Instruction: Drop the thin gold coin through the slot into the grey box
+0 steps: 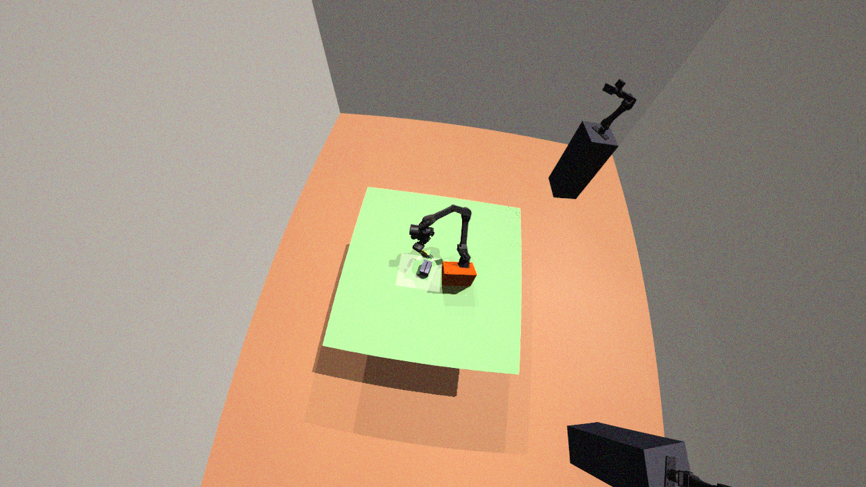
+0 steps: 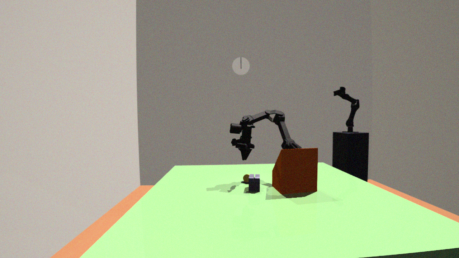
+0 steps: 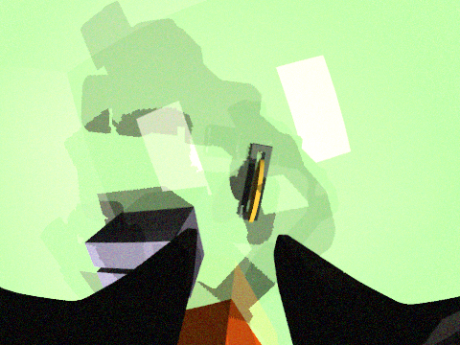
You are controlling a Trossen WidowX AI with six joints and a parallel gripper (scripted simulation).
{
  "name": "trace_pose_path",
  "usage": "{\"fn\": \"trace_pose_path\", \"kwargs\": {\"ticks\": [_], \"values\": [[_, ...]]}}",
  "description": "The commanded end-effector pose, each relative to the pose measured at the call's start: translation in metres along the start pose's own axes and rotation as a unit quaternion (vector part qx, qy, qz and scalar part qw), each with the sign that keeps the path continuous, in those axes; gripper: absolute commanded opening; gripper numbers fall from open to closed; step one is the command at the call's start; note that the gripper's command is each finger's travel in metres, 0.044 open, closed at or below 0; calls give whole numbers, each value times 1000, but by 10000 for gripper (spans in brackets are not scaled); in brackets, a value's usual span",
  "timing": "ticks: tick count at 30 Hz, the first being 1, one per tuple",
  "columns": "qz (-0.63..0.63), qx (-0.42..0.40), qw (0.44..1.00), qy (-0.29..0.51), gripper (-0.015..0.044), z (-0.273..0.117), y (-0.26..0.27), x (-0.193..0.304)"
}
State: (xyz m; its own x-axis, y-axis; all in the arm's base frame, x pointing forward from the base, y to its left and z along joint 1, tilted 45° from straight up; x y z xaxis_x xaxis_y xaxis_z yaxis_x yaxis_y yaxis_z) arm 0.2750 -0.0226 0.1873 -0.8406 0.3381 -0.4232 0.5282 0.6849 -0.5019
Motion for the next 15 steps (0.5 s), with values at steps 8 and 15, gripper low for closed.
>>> {"fn": "trace_pose_path", "kwargs": {"ticks": [8, 15], "values": [[28, 65, 997, 27, 161, 25, 0, 12], [28, 65, 997, 26, 161, 57, -4, 14]]}}
Point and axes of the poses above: the point midway between the two fingers, 35 mm back from their tips, its own z axis out along the fingers, its own y axis across the jaws, x = y × z, the point moved 8 cm from there along -z, back along the fingers
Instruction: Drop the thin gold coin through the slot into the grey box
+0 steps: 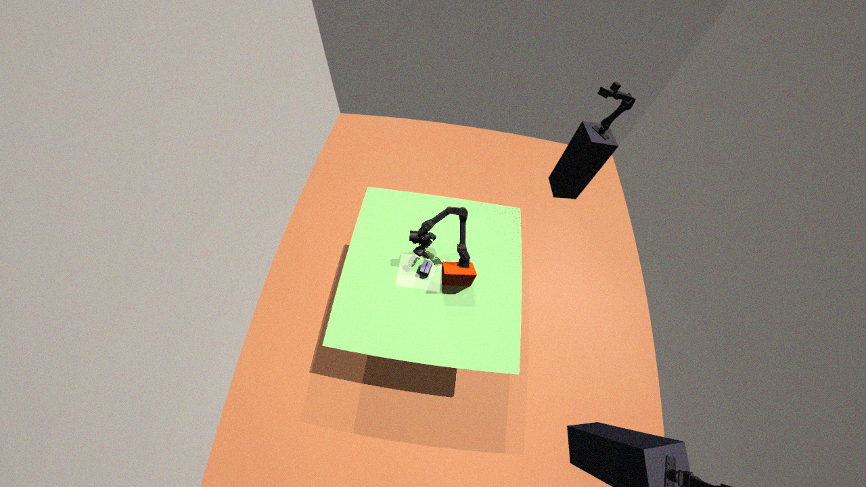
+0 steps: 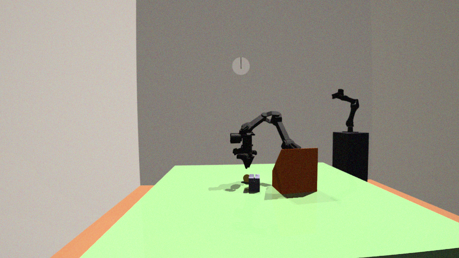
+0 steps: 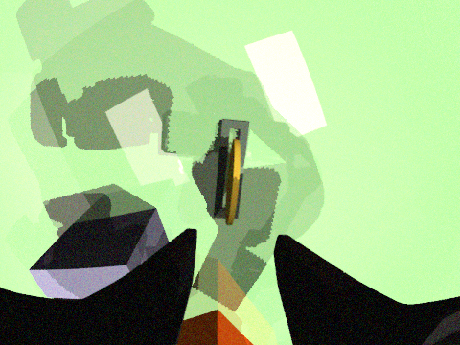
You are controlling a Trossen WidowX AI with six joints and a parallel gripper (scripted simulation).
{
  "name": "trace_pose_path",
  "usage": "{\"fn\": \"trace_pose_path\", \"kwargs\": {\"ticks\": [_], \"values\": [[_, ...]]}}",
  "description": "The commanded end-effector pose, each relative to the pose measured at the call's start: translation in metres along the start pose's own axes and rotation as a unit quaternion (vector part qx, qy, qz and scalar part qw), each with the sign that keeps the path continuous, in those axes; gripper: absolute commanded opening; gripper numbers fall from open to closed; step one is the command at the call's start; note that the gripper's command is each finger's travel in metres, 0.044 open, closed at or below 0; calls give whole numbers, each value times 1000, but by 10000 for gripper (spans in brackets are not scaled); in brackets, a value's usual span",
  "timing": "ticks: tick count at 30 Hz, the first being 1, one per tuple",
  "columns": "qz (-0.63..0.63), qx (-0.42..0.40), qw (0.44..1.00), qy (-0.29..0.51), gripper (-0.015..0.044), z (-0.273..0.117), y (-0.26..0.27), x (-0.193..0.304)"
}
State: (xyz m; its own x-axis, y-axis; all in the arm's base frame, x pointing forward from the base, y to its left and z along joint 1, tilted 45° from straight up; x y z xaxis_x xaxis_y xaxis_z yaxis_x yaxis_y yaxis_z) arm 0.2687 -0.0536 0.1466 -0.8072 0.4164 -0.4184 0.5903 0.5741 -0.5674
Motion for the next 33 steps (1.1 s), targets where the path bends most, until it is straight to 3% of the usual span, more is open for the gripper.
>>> {"fn": "trace_pose_path", "kwargs": {"ticks": [1, 33], "values": [[-4, 2, 1000, -2, 161, 8, 1, 1], [-4, 2, 1000, -1, 161, 61, 1, -2]]}}
Point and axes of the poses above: the point midway between the two fingers, 35 mm back from their tips, its own z axis out along the fingers, its own y axis across the jaws, x = y × z, the point moved 8 cm from there along -z, back along the fingers
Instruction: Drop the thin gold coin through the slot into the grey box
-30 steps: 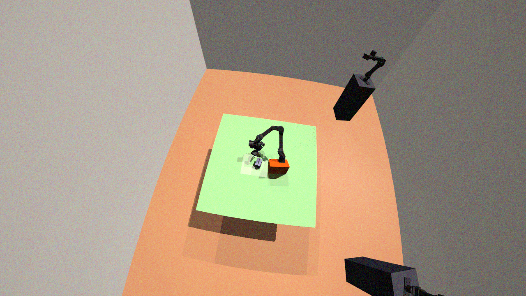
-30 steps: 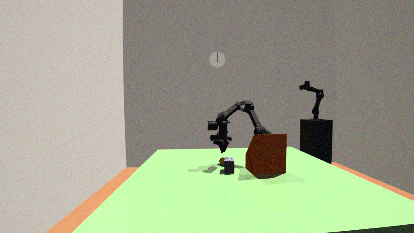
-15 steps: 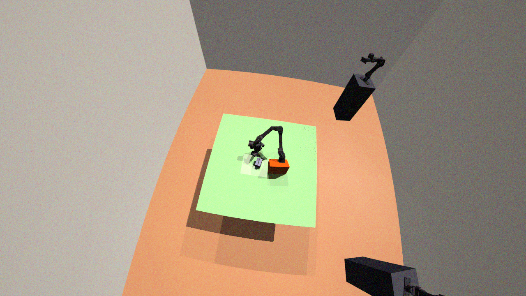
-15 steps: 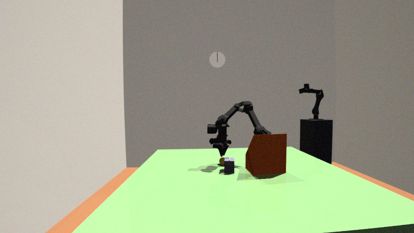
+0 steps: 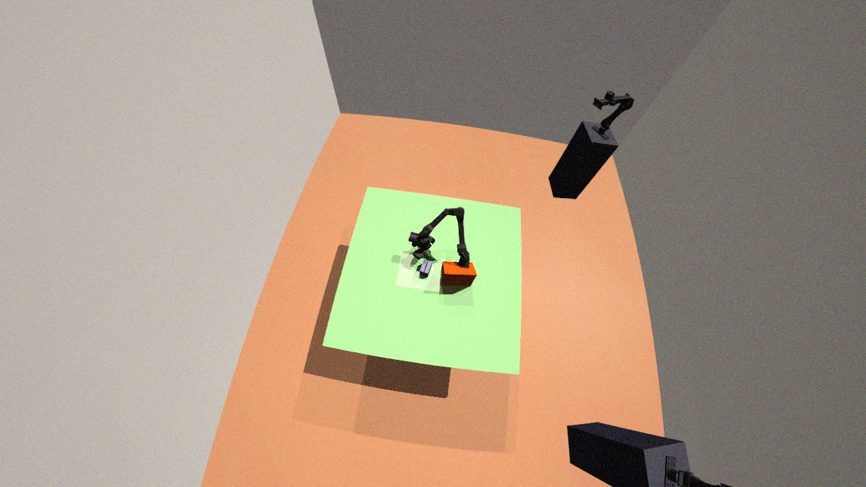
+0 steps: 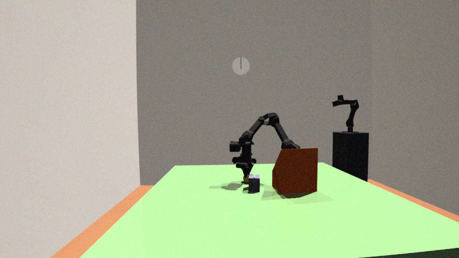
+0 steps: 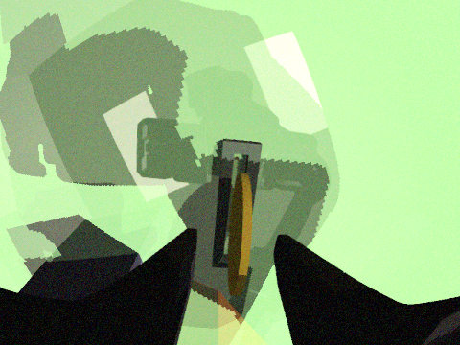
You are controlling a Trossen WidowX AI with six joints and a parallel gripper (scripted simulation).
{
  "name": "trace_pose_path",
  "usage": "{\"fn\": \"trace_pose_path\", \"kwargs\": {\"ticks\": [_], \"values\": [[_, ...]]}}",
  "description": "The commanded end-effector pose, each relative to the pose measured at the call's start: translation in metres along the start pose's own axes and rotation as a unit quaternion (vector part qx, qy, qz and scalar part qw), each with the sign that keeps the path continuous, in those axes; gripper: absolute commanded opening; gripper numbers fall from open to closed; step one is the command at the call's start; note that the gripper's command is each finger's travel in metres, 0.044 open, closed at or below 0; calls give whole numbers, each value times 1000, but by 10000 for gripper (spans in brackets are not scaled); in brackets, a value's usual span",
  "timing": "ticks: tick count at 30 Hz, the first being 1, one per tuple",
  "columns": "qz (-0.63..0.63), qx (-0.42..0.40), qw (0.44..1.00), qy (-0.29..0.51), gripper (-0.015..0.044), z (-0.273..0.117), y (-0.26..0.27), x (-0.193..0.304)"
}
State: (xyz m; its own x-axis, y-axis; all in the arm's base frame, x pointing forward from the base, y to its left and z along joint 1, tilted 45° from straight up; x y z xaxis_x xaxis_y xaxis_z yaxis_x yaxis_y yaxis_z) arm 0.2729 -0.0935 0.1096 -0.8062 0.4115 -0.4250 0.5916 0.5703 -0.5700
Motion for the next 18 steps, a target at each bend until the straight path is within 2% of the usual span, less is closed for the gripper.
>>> {"fn": "trace_pose_path", "kwargs": {"ticks": [1, 16, 18], "values": [[-5, 0, 1000, 3, 161, 9, 0, 2], [-5, 1, 1000, 1, 161, 30, -2, 4], [-5, 1, 1000, 1, 108, 30, -2, 4]]}}
Point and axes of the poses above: the point midway between the two fingers, 35 mm back from their tips, its own z axis out along the fingers, its own y axis across the jaws, x = y × z, the point moved 8 cm from there along -z, back along the fingers
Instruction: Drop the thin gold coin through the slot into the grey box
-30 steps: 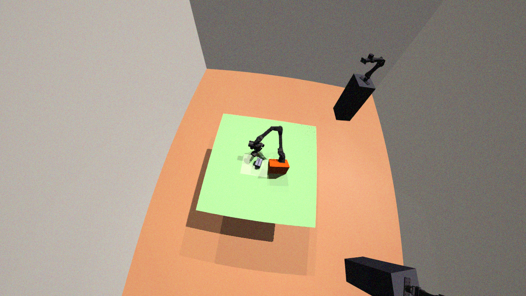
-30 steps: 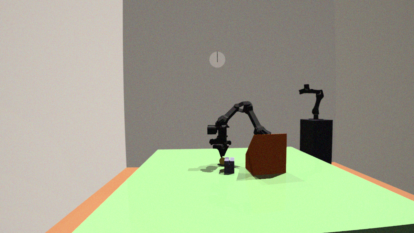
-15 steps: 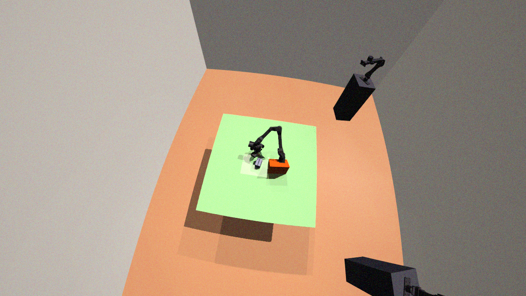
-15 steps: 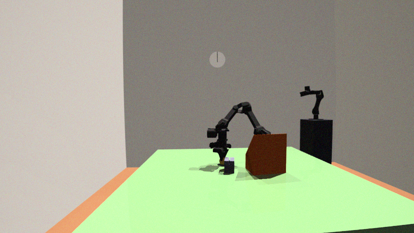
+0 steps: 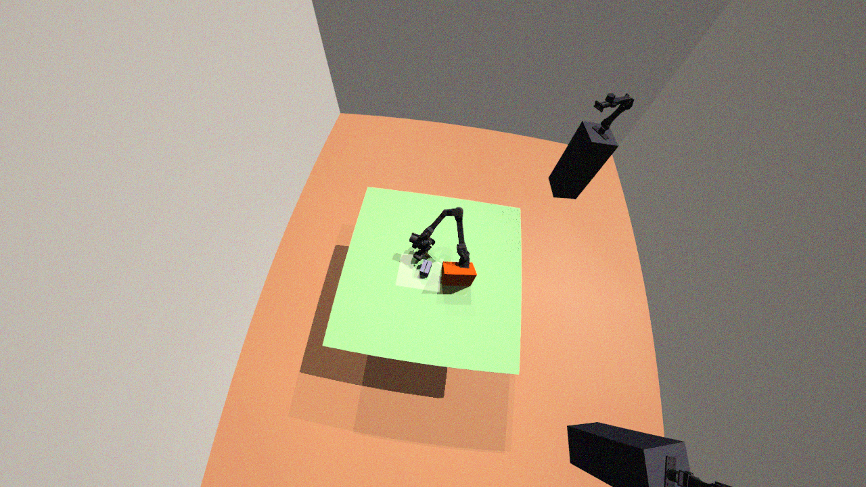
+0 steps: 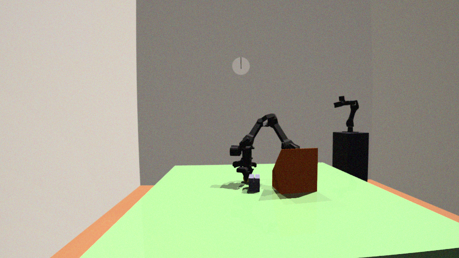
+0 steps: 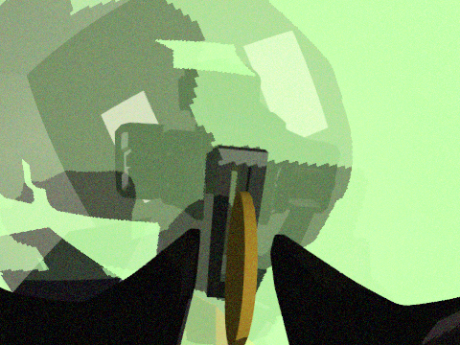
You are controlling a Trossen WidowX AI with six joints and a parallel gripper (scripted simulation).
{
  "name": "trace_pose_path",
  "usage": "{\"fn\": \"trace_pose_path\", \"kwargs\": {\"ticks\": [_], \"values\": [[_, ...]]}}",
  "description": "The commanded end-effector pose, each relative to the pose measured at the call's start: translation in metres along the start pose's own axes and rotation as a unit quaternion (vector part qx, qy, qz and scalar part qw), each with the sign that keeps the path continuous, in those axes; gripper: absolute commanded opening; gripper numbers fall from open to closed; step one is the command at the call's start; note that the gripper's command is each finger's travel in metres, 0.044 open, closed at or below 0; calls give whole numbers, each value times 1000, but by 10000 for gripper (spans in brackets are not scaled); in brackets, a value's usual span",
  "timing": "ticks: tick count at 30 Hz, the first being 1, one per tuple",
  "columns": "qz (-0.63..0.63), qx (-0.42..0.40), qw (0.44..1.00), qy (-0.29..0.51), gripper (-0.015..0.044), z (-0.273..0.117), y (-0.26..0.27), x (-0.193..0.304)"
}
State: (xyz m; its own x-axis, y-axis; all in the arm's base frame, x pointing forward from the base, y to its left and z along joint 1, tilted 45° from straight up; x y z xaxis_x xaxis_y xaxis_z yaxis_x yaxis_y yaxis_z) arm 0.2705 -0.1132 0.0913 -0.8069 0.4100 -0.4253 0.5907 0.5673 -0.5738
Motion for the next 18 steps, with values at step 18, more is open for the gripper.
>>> {"fn": "trace_pose_path", "kwargs": {"ticks": [18], "values": [[-4, -2, 1000, 3, 0, -3, 1, 1]]}}
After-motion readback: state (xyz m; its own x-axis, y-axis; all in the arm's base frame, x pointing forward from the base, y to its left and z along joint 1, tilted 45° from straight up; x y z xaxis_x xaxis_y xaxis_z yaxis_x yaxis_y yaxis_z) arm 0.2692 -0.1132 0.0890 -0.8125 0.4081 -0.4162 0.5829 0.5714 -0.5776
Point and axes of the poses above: the point midway between the two fingers, 35 mm back from their tips, its own z axis out along the fingers, its own y axis across the jaws, x = y × z, the point moved 8 cm from there along -z, back along the fingers
